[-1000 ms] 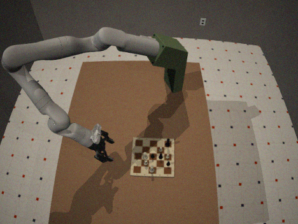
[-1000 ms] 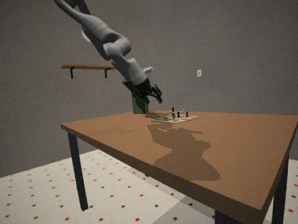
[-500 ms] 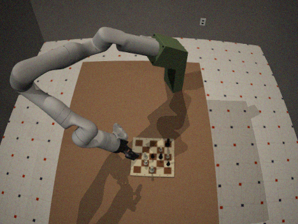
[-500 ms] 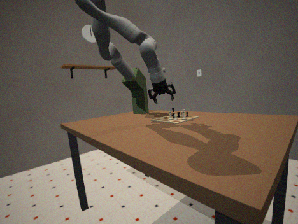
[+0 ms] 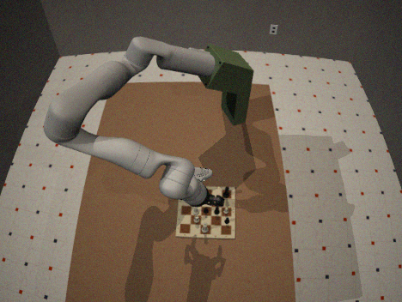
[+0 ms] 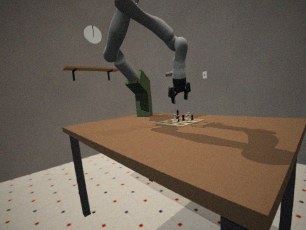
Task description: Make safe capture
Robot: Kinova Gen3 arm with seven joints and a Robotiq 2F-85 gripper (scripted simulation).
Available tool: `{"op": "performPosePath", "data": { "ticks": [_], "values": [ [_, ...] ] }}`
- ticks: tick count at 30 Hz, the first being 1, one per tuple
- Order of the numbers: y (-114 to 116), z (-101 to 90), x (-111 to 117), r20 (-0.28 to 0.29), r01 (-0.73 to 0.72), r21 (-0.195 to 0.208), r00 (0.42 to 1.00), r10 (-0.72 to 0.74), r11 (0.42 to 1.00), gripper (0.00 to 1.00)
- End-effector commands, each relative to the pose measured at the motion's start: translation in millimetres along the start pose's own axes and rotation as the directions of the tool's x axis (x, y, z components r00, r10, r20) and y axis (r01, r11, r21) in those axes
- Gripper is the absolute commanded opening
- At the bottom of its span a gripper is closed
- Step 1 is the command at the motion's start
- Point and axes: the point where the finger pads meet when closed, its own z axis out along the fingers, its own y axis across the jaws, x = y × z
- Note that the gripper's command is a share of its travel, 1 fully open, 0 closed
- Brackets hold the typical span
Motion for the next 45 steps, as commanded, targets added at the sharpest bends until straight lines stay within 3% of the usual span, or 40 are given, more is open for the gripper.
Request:
{"op": "performPosePath", "data": {
  "ticks": [1,2,3,5,7,8,11,16,45],
  "values": [
    [35.6,0.6,8.4,0.041,0.168,0.072,0.984,-0.171,0.983,1.0],
    [35.6,0.6,8.4,0.041,0.168,0.072,0.984,-0.171,0.983,1.0],
    [44.2,-0.4,8.0,0.062,0.225,0.105,0.971,-0.232,0.969,1.0],
    [44.2,-0.4,8.0,0.062,0.225,0.105,0.971,-0.232,0.969,1.0],
    [59.9,-3.2,7.0,0.097,0.318,0.166,0.937,-0.337,0.933,1.0],
    [59.9,-3.2,7.0,0.097,0.318,0.166,0.937,-0.337,0.933,1.0],
    [78.4,-7.9,5.5,0.132,0.41,0.239,0.885,-0.447,0.88,1.0],
    [91.4,-12.0,4.4,0.153,0.462,0.29,0.842,-0.517,0.838,1.0],
    [92.1,-11.8,6.0,0.153,0.47,0.3,0.835,-0.528,0.83,1.0]
  ]
}}
